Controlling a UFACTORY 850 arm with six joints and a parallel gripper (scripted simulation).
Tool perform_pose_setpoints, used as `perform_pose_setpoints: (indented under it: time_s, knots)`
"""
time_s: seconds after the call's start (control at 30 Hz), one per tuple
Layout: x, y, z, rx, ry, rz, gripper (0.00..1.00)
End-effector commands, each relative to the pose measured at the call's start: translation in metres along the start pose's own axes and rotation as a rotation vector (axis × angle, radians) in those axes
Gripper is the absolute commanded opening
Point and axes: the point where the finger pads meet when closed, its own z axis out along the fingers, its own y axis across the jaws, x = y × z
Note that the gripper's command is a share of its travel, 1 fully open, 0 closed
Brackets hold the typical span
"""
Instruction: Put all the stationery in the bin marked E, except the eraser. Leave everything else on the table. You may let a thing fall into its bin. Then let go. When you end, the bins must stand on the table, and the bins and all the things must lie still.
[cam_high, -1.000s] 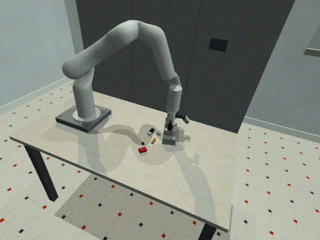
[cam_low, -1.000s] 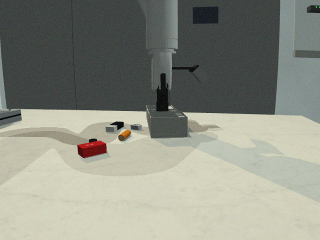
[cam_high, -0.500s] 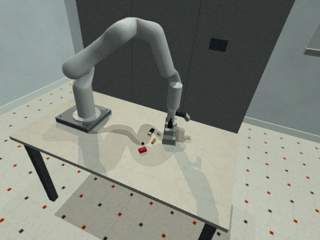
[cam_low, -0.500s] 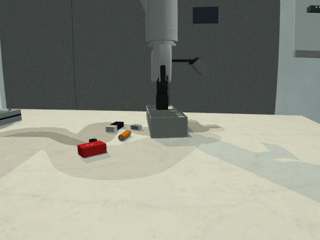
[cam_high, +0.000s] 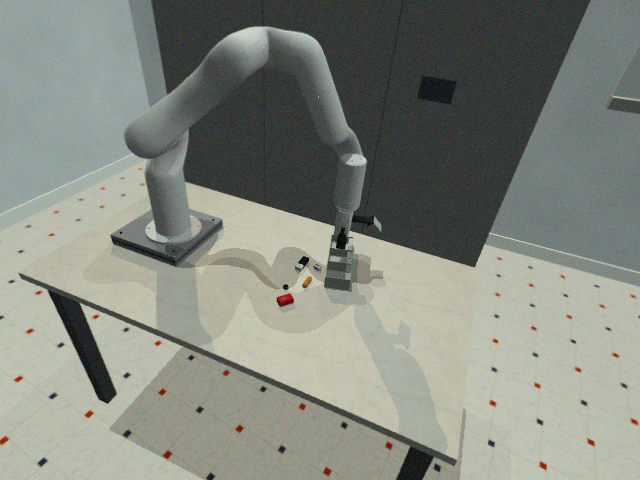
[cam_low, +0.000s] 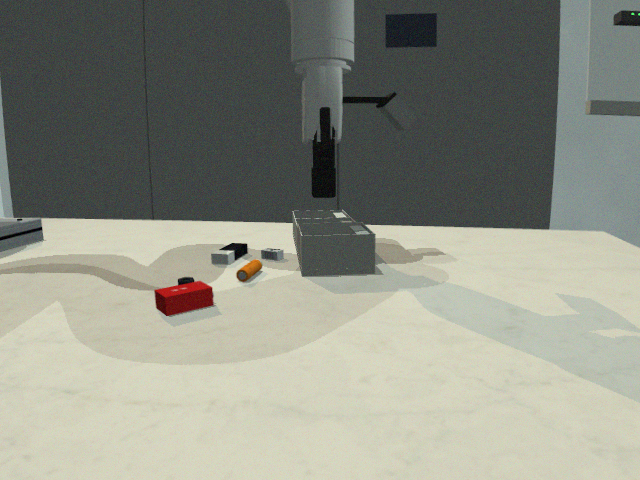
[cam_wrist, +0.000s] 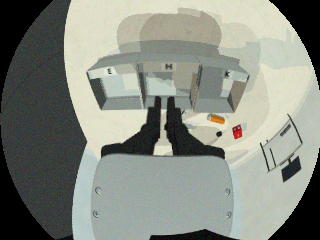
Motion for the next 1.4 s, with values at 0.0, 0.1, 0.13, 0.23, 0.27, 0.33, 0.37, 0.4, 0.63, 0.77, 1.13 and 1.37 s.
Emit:
perform_pose_setpoints:
  time_s: [0.0, 0.1, 0.13, 0.23, 0.27, 0.33, 0.37, 0.4, 0.63, 0.77, 1.13, 1.37]
  knots:
    - [0.0, -0.016, -0.001, 0.0, 0.003, 0.0, 0.07]
    - [0.0, -0.031, -0.001, 0.0, 0.003, 0.0, 0.07]
    - [0.0, -0.036, -0.001, 0.0, 0.003, 0.0, 0.07]
    - [-0.001, -0.051, -0.001, 0.0, 0.003, 0.0, 0.07]
    - [-0.001, -0.056, -0.001, 0.0, 0.003, 0.0, 0.07]
    - [-0.002, -0.066, -0.001, 0.0, 0.003, 0.0, 0.07]
    - [-0.002, -0.071, -0.001, 0.0, 0.003, 0.0, 0.07]
    - [-0.002, -0.075, -0.001, 0.0, 0.003, 0.0, 0.07]
    - [-0.002, -0.075, 0.004, 0.0, 0.003, 0.0, 0.07]
    - [-0.002, -0.075, 0.015, 0.0, 0.003, 0.0, 0.07]
    - [-0.002, -0.075, 0.039, 0.0, 0.003, 0.0, 0.07]
    - [-0.002, -0.075, 0.057, 0.0, 0.003, 0.0, 0.07]
